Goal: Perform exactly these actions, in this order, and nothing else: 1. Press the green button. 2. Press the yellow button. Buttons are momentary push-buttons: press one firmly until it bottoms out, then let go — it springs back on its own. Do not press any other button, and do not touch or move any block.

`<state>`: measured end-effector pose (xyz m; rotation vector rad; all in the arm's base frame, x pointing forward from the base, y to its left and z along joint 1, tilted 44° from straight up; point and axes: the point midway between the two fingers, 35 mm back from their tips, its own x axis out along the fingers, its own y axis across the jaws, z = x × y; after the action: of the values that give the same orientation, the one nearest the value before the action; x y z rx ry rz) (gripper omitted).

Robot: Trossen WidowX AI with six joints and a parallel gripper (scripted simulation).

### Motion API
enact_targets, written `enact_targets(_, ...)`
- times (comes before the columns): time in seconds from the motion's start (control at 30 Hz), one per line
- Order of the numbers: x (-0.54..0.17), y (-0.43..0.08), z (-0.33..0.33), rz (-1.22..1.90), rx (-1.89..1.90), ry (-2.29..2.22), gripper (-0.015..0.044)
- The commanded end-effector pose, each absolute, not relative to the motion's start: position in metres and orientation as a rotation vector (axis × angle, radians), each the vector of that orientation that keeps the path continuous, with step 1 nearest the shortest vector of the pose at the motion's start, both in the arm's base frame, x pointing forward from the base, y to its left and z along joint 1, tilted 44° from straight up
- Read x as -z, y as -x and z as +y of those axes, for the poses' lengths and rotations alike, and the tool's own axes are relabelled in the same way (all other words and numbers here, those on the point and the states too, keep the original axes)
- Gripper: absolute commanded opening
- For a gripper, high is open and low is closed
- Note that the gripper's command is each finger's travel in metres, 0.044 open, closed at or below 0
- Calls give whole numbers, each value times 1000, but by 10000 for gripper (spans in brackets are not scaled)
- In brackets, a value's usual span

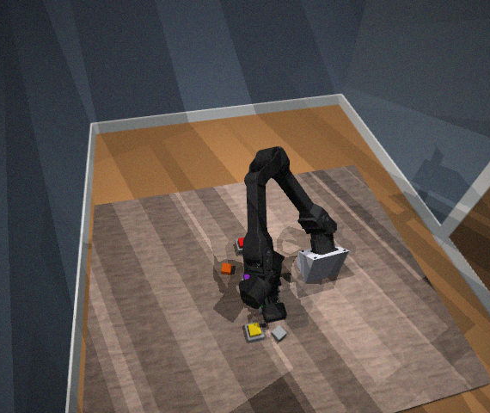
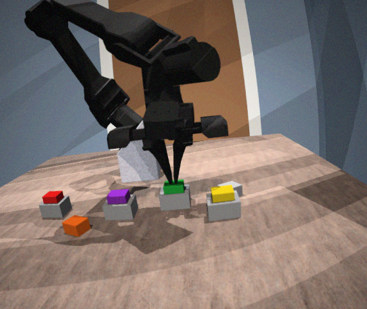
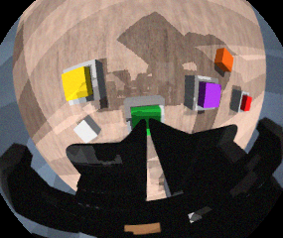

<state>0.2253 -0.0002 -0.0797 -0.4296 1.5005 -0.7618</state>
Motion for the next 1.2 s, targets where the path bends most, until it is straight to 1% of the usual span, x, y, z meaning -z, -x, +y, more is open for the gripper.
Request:
enact_targets(0.0,85,-223,-5,1504,760,445,20)
enact_targets(0.63,86,-223,-6,1504,760,445,20)
enact_targets(0.77,63,-226,16,1504,759,443,20)
enact_targets(0.93,60,-227,20,1505,759,444,20)
enact_targets(1.07,25,-232,54,1506,757,442,20)
enact_targets(1.17,17,-232,61,1506,757,443,20)
